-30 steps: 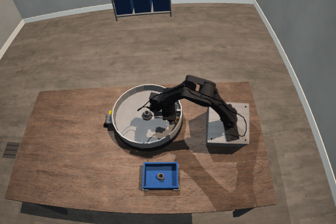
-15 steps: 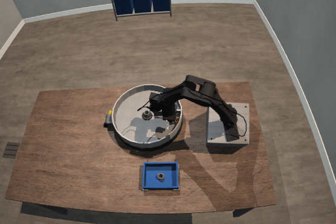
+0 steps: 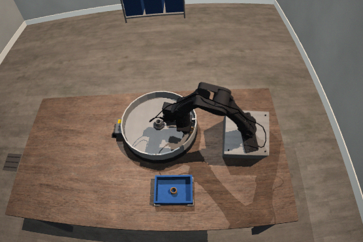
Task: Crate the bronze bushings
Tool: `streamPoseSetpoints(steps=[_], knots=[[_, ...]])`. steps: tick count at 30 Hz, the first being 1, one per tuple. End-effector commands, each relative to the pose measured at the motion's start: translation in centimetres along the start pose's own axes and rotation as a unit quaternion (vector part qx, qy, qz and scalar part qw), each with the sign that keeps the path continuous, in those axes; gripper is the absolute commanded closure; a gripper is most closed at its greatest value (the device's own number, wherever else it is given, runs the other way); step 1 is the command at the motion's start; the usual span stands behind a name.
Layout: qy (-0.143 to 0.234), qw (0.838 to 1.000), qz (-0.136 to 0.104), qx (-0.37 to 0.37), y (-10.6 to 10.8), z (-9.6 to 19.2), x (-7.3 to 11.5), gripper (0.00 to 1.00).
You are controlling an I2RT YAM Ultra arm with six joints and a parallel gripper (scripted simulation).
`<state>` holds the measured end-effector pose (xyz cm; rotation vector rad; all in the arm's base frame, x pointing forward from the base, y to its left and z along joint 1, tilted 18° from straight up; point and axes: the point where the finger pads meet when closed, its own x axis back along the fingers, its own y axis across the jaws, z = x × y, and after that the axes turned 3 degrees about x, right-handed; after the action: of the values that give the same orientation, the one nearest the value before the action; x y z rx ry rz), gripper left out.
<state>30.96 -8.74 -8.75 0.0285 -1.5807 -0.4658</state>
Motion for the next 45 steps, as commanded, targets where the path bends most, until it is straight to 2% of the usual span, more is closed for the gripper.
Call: streamPoseSetpoints(steps=[1, 33, 34, 36, 45], knots=[[0.002, 1.0, -0.004, -0.006, -0.02, 0.21, -0.66, 0.87], [0.004, 1.0, -0.004, -0.006, 0.01, 0.33, -0.66, 0.87], [0.004, 1.0, -0.004, -0.006, 0.01, 0.33, -0.66, 1.0], [0.007, 1.0, 0.002, -0.007, -0.3, 0.48, -0.63, 1.0], [0.007, 1.0, 0.002, -0.008, -0.36, 0.48, -0.61, 1.0]])
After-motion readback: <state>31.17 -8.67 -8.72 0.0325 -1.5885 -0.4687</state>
